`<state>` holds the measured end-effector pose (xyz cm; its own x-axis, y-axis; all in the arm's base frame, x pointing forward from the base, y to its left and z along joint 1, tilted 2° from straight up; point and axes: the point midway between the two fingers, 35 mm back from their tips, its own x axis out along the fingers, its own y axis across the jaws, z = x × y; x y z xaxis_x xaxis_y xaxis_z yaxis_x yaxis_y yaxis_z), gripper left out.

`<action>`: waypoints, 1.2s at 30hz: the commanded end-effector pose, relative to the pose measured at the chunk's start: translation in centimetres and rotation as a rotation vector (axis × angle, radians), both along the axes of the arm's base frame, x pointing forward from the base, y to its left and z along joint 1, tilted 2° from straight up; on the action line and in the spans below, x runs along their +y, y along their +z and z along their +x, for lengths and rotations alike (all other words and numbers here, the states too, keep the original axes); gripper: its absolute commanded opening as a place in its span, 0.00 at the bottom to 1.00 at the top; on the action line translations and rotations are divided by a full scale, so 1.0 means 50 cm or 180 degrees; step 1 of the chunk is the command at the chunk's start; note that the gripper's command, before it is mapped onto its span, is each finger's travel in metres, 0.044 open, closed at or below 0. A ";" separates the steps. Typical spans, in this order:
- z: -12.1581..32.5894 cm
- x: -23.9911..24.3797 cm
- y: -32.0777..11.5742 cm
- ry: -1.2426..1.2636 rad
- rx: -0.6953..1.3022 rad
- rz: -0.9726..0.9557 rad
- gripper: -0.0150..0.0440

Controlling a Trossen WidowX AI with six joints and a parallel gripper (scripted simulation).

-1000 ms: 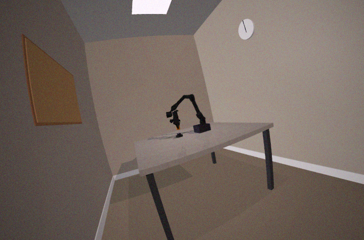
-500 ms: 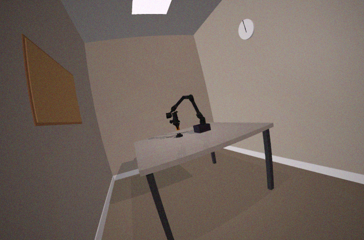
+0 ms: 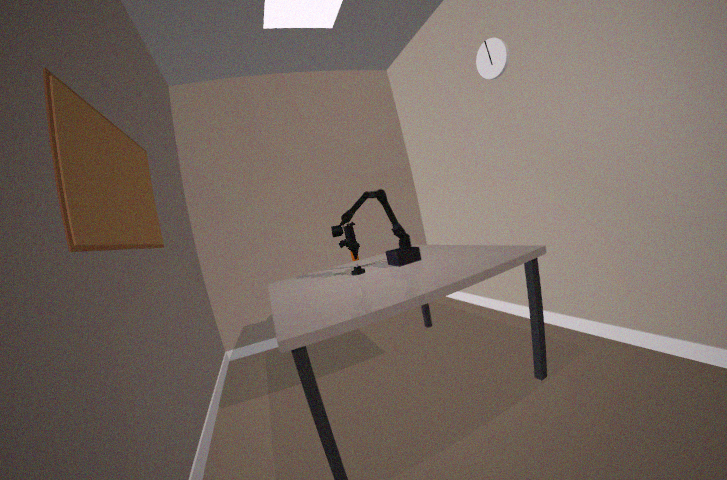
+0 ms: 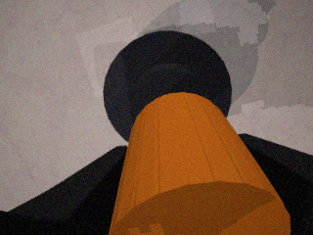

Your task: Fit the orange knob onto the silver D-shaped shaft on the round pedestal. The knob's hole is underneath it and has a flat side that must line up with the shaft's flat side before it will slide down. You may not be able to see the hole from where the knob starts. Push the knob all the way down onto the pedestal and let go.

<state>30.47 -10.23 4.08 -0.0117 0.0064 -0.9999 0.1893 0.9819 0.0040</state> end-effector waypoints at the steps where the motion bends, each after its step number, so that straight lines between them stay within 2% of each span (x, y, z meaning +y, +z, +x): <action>1: 0.005 -0.002 0.003 0.0357 -0.0026 0.0002 0.25; 7: 0.008 0.000 0.003 0.0712 -0.0028 0.0005 0.25; 22: 0.006 0.005 -0.048 0.0712 -0.0028 0.0006 0.25; 36: 0.004 0.003 -0.040 0.0692 -0.0028 0.0006 0.25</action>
<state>30.69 -10.10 1.97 -0.0087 0.0048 -1.0000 -0.0246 0.9997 0.0051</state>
